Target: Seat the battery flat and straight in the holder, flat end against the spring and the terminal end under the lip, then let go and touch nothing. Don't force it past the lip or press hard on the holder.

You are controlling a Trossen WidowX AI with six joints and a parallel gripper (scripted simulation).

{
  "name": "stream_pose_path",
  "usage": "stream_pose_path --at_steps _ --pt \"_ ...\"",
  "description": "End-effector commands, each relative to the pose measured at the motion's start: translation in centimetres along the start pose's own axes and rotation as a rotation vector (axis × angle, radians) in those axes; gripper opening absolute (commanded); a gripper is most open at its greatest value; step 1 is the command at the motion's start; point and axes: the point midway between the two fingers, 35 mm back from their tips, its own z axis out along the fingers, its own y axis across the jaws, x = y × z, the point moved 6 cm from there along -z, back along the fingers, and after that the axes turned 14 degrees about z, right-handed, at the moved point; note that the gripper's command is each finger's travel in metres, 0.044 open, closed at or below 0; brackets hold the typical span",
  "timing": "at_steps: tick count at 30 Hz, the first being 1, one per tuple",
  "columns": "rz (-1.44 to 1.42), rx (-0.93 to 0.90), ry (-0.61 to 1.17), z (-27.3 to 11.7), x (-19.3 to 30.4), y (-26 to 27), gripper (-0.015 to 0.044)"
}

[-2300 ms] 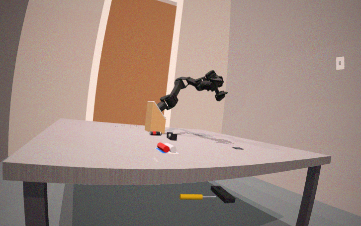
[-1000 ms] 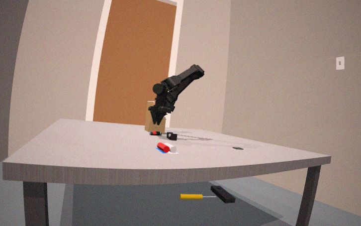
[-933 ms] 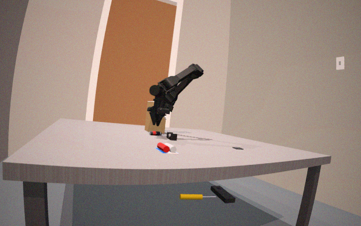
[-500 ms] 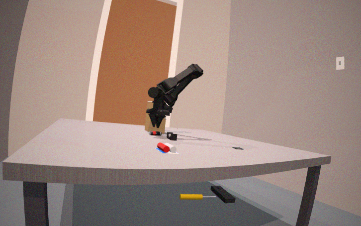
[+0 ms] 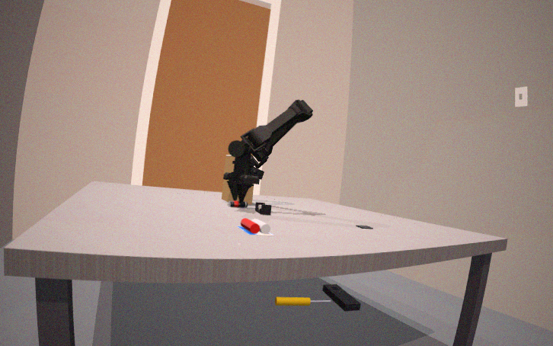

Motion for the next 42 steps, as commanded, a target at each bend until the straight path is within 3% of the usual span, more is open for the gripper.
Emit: stream_pose_path --at_steps 1,10,15,20,36,42 --pt "0.009 -0.005 -0.009 0.7 0.0 0.3 0.0234" --pt "0.009 -0.006 -0.012 1.9 -0.1 0.4 0.0234" --pt "0.009 -0.006 -0.012 1.9 -0.1 0.4 0.0103" --pt "0.009 -0.006 -0.012 1.9 -0.1 0.4 0.0072" --pt "0.016 -0.005 -0.009 -3.2 0.0 0.3 0.0072" --pt "0.242 -0.006 -0.005 -3.6 -0.4 -1.2 0.0072"
